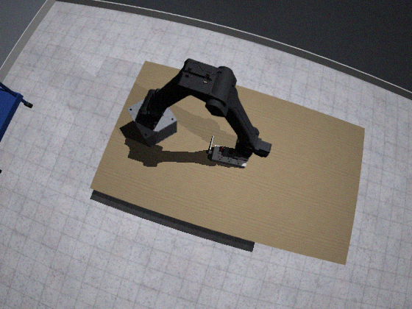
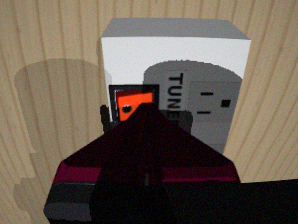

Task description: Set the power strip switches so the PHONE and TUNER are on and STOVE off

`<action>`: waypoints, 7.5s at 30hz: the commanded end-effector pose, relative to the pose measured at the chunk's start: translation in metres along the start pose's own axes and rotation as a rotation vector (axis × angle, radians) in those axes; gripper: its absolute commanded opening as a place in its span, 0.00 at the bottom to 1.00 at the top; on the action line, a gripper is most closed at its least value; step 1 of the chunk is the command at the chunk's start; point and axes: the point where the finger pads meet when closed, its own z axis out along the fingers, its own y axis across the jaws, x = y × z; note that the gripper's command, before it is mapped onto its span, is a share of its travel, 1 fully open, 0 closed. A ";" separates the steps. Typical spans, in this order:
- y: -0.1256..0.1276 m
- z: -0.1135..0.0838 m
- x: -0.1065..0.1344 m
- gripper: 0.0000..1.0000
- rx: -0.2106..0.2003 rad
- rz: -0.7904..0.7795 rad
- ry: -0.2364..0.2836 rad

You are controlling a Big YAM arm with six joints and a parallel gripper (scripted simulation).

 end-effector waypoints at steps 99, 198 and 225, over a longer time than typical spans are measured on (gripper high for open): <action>-0.002 -0.044 0.030 0.00 0.000 0.001 -0.027; -0.003 -0.017 0.030 0.00 0.002 -0.008 -0.047; -0.003 -0.017 0.030 0.00 0.002 -0.008 -0.047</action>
